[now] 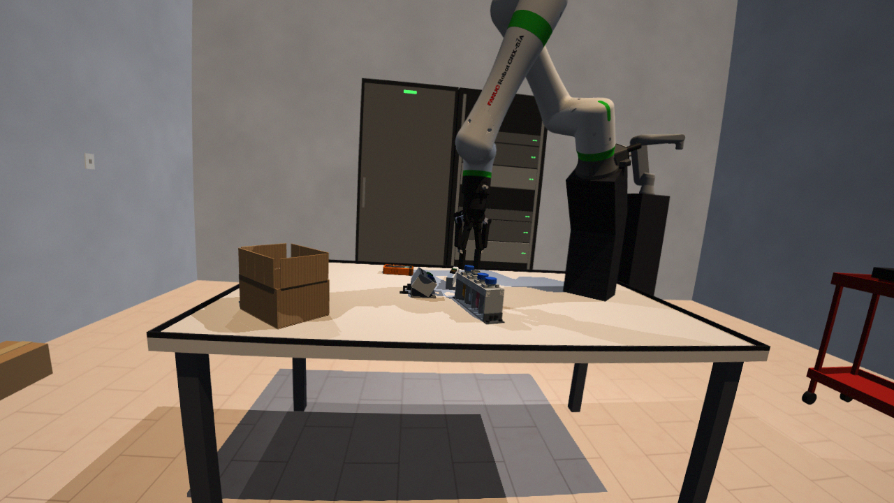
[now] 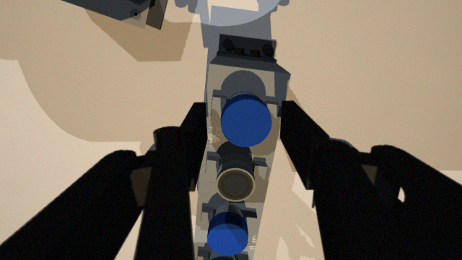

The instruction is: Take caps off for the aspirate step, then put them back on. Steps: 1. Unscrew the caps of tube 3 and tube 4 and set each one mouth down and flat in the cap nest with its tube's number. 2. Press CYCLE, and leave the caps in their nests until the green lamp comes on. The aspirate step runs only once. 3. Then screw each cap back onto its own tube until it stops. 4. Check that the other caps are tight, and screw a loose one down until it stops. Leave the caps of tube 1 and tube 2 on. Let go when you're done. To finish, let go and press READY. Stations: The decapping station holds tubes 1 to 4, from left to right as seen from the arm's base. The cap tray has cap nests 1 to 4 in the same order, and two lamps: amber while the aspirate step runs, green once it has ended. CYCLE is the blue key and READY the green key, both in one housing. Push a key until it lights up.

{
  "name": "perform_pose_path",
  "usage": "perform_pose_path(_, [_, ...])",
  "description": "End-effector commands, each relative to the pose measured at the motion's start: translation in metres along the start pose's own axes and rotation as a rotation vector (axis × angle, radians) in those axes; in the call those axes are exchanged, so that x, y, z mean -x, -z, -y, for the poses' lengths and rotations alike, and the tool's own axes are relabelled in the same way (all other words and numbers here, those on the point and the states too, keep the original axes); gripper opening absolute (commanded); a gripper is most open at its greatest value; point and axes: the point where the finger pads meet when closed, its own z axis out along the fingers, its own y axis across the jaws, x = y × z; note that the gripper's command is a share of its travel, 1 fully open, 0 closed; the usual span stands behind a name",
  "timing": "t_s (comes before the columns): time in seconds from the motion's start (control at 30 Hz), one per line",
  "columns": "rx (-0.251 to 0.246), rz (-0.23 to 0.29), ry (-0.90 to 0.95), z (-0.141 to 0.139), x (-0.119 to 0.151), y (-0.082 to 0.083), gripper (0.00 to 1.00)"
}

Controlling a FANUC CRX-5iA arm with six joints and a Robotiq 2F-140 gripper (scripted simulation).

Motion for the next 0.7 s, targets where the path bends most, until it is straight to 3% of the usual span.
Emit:
perform_pose_path(0.0, [0.017,-0.021,-0.137,0.0002,-0.0004,0.0020,0.41])
perform_pose_path(0.43, [0.017,-0.021,-0.137,0.0000,-0.0002,0.0057,0.41])
perform_pose_path(0.47, [0.017,-0.021,-0.137,0.0000,-0.0001,0.0057,0.30])
perform_pose_path(0.67, [0.017,-0.020,-0.137,0.0000,-0.0002,0.0057,0.30])
